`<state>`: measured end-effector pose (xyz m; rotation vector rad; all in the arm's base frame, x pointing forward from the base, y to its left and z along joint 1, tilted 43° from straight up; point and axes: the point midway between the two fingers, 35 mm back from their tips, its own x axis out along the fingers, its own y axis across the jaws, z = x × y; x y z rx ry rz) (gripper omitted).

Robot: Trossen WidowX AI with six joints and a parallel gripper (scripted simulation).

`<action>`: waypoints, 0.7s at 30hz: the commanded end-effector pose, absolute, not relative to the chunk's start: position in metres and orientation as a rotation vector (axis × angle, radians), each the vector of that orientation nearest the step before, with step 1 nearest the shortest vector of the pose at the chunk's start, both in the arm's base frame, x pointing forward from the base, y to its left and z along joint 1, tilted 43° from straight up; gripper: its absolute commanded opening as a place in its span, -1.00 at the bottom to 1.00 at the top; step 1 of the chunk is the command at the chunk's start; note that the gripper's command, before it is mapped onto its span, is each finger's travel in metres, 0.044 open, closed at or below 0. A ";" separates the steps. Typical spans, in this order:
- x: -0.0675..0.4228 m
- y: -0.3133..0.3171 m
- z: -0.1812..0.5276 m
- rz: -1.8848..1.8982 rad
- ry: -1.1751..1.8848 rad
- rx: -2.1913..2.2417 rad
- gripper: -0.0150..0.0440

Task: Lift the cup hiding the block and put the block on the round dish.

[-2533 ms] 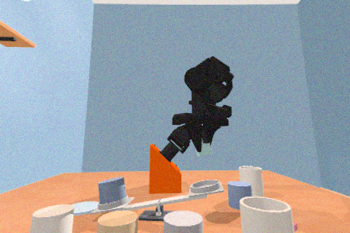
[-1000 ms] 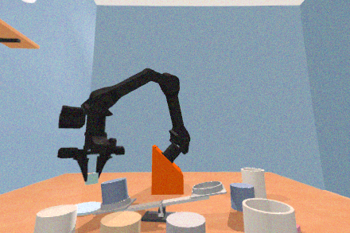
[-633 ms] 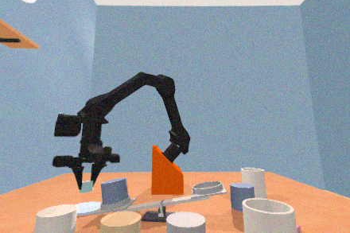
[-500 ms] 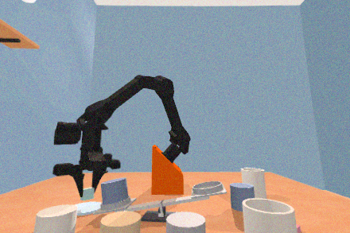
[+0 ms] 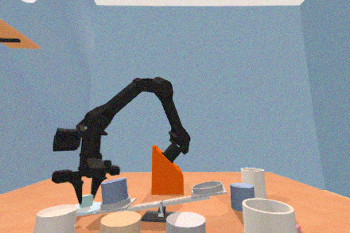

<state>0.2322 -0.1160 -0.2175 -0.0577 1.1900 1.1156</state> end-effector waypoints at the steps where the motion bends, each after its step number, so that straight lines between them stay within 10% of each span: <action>1: 0.232 -0.112 -0.221 1.112 1.186 -0.052 -0.49; 17: 0.232 -0.117 -0.216 1.115 1.190 -0.057 0.93; 21: 0.235 -0.151 -0.177 1.111 1.188 -0.054 1.00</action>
